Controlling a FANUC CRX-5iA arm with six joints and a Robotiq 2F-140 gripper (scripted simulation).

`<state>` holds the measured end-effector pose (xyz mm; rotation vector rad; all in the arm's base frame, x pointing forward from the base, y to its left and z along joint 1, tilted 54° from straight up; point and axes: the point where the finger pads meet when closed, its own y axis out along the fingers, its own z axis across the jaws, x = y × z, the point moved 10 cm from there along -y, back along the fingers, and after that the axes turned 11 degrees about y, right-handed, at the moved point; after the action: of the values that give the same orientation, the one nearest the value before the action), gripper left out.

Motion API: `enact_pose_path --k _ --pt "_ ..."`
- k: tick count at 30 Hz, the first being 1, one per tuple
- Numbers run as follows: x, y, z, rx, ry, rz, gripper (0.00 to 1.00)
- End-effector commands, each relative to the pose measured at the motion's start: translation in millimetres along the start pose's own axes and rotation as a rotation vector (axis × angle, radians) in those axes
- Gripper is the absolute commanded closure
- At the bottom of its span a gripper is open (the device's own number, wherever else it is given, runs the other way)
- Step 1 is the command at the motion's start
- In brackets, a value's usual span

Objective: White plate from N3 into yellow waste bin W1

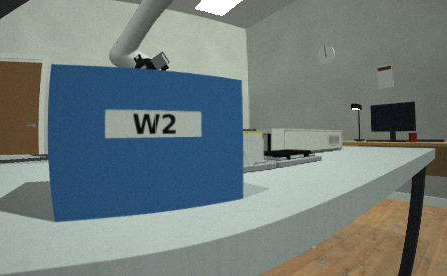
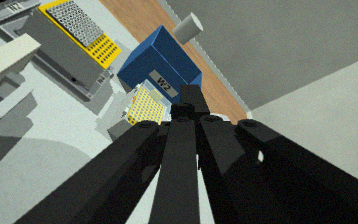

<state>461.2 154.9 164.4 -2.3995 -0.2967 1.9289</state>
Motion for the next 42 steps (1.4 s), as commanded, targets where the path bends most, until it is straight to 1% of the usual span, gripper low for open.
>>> enact_pose_path --k 1,2,4,6,12,15,19,21,29,34,36,38,40,42 --pt "-9.6 11.7 -1.3 0.021 -0.097 -0.082 0.9" --pt "-11.7 11.9 -1.9 0.025 -0.122 -0.104 0.9" --pt "-11.7 11.9 -1.9 0.025 -0.122 -0.104 0.9" --pt "-16.6 22.4 -1.5 0.027 -0.171 -0.15 0.9" --pt "-29.9 30.0 -3.2 0.018 -0.315 -0.288 0.9" --pt "-36.9 38.3 -3.1 -0.001 -0.384 -0.357 0.9" --pt "-45.8 43.9 -3.3 -0.038 -0.474 -0.448 0.9" --pt "-45.8 43.9 -3.3 -0.038 -0.474 -0.448 0.9" --pt "-64.7 55.6 -2.9 -0.159 -0.641 -0.618 0.9" --pt "-77.4 61.4 -2.6 -0.265 -0.735 -0.708 0.9" --pt "-83.2 63.2 -2.7 -0.314 -0.769 -0.739 0.9" --pt "-83.2 63.2 -2.7 -0.314 -0.769 -0.739 0.9" --pt "-93.1 62.4 -4.8 -0.368 -0.801 -0.765 0.9" --pt "-95.9 65.6 -2.9 -0.423 -0.832 -0.79 0.9"
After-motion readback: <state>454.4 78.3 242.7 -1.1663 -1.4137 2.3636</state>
